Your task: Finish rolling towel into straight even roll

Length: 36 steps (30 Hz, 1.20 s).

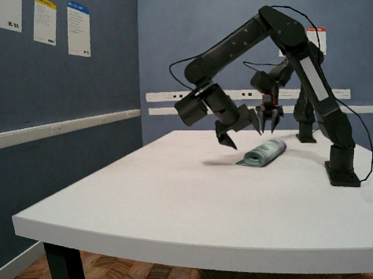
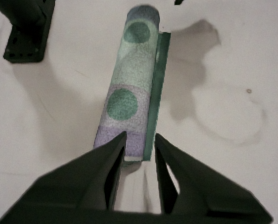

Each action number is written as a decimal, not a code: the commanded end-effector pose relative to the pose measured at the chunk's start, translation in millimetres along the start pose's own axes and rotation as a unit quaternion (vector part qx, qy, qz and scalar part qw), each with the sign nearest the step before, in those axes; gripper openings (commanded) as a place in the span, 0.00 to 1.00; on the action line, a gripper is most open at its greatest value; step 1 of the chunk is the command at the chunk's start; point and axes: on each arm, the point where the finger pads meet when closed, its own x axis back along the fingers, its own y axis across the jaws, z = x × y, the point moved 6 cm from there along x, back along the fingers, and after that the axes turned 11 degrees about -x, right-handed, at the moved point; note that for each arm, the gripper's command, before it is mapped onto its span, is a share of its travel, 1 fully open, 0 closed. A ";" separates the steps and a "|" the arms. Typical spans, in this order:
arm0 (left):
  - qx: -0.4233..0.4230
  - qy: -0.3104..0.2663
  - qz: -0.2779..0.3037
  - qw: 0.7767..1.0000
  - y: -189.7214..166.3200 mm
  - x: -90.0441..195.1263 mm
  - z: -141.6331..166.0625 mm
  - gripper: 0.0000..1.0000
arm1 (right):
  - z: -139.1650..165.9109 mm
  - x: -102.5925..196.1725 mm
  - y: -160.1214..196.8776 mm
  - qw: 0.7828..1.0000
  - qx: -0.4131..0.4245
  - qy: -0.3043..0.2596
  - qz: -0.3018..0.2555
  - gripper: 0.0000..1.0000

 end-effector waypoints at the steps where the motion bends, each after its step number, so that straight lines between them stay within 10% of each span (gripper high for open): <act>1: -0.005 -0.015 0.101 0.995 13.6 8.9 -2.8 0.85 | -14.4 10.4 1.0 1.000 0.009 -0.020 0.006 0.32; 36: -0.005 -0.015 0.101 0.995 13.6 8.9 -2.8 0.85 | 2.9 -11.4 -4.7 1.000 0.007 -0.021 0.007 0.32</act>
